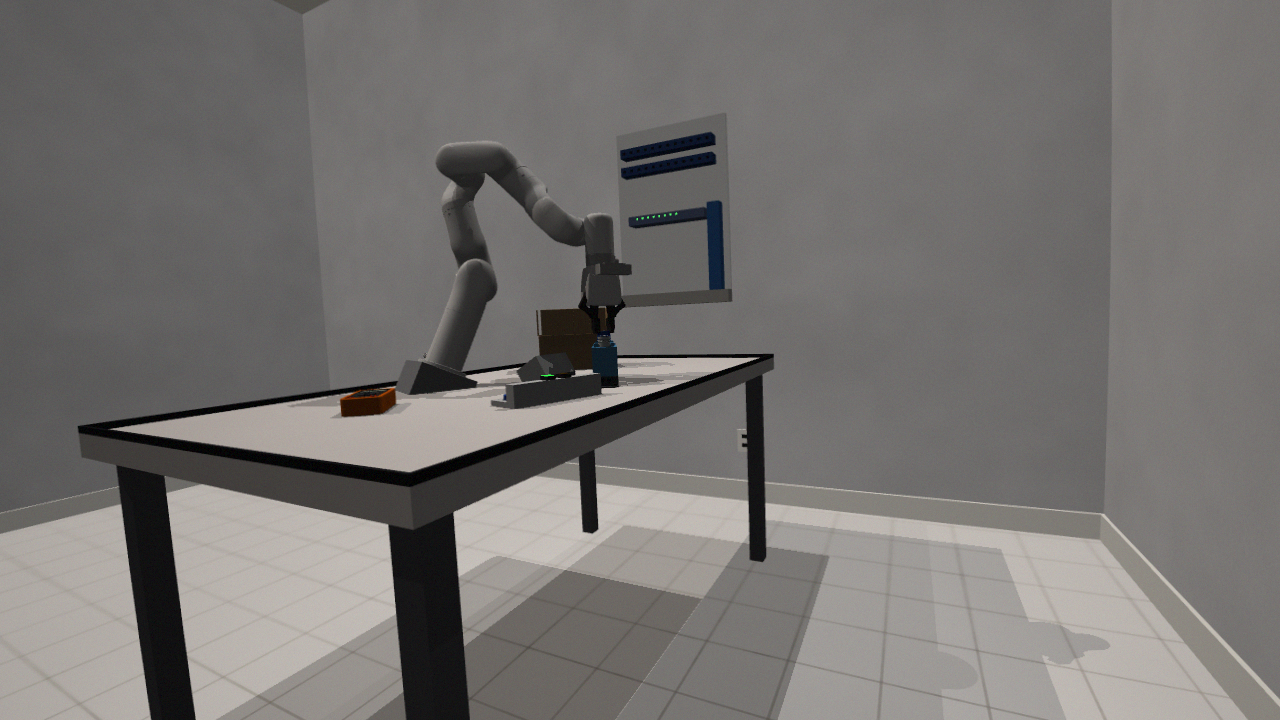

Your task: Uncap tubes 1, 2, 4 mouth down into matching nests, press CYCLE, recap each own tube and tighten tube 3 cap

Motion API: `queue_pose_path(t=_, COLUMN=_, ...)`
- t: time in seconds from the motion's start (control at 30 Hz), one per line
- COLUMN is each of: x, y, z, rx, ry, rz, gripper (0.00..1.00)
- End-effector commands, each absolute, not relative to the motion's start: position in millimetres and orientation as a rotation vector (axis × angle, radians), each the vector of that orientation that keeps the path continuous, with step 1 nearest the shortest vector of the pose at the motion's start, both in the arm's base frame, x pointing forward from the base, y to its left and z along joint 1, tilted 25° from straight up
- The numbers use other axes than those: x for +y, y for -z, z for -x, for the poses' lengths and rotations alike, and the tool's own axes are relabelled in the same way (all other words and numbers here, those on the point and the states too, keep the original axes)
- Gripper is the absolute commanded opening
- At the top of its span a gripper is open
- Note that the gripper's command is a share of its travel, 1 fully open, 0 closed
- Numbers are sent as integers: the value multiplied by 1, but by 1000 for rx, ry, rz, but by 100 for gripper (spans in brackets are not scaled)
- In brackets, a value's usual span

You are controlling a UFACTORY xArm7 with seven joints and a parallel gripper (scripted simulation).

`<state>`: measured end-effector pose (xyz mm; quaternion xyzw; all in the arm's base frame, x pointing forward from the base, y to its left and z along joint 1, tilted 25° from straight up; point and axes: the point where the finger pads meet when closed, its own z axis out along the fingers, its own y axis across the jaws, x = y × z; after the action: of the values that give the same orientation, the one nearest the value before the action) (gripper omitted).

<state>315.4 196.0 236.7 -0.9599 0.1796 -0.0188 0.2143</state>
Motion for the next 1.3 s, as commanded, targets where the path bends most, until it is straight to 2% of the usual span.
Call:
queue_pose_path(t=0.0, x=196, y=-238, z=-317, rx=499, ry=57, rz=2659, gripper=0)
queue_pose_path(t=0.77, x=199, y=-233, z=-318, rx=499, ry=57, rz=2659, gripper=0)
queue_pose_path(t=0.8, x=199, y=-233, z=-318, rx=499, ry=57, rz=2659, gripper=46)
queue_pose_path(t=1.27, x=199, y=-233, z=-318, rx=499, ry=57, rz=2659, gripper=46)
